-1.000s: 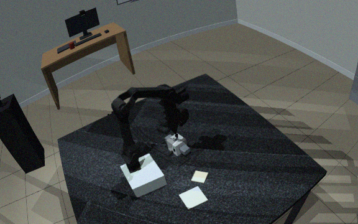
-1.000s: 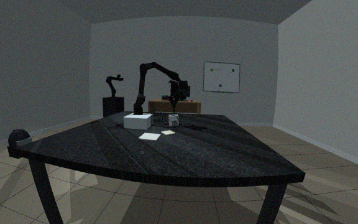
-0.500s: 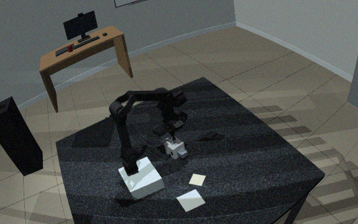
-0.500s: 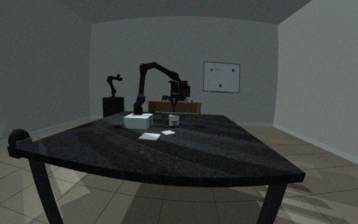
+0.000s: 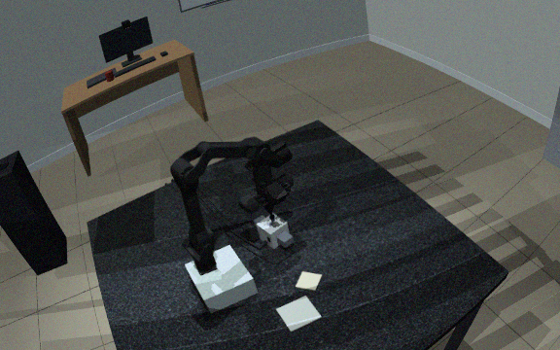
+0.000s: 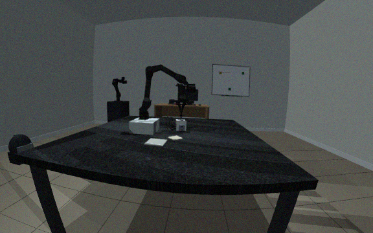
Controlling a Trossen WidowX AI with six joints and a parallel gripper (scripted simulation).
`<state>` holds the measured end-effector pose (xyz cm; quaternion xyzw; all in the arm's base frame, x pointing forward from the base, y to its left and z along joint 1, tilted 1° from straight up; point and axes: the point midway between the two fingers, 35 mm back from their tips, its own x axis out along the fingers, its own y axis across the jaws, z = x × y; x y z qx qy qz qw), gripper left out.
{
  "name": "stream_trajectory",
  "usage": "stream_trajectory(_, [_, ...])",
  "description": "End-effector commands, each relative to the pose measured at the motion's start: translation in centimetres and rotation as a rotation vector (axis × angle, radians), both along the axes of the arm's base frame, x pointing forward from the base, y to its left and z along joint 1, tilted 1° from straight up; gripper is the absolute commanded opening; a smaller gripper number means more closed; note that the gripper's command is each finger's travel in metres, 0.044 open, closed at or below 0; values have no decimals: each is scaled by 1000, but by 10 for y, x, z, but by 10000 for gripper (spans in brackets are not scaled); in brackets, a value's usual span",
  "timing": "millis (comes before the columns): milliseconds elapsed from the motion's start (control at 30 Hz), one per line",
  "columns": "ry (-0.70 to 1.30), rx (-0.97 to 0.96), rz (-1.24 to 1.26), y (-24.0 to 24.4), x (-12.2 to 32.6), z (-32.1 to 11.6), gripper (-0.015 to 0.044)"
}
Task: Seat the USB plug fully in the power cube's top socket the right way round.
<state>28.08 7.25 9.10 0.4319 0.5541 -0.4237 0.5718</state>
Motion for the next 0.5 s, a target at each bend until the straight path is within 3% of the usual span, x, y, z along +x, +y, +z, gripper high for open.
stream_trajectory(0, [2, 5, 1, 1, 0, -1, 0])
stream_trajectory(467, [5, 16, 1, 1, 0, -3, 0])
